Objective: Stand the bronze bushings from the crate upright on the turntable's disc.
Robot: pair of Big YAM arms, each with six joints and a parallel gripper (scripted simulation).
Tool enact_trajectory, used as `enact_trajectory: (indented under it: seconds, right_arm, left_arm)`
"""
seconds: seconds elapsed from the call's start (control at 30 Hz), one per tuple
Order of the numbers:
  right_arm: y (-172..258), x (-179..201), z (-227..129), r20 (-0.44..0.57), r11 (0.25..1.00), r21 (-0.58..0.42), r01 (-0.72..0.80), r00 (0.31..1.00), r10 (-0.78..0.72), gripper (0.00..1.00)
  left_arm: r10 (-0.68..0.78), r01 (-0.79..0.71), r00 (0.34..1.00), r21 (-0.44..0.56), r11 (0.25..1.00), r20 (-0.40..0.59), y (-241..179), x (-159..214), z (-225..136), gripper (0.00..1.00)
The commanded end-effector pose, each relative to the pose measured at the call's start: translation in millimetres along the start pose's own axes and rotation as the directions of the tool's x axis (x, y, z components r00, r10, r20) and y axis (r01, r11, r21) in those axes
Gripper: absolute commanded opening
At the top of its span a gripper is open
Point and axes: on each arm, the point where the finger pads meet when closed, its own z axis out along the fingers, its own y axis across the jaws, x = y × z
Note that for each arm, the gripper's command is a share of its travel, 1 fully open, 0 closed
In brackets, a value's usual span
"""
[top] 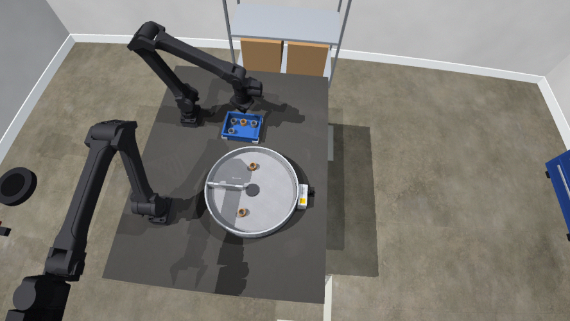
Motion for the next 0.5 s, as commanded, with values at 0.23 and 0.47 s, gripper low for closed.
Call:
enact_trajectory:
  seconds: [0.23,0.47]
  right_arm:
    - [-1.4,-49.8,0.7,0.093,1.000,0.006,0.010,0.996,-0.010,1.00]
    - [-1.4,-49.8,0.7,0.093,1.000,0.006,0.010,0.996,-0.010,1.00]
  left_arm:
    - [-0.001,0.001,1.000,-0.007,1.000,-0.006,0.6,-3.0,41.4,0.13]
    - [-0.001,0.000,1.000,-0.008,1.000,-0.006,1.2,-2.8,62.0,0.13]
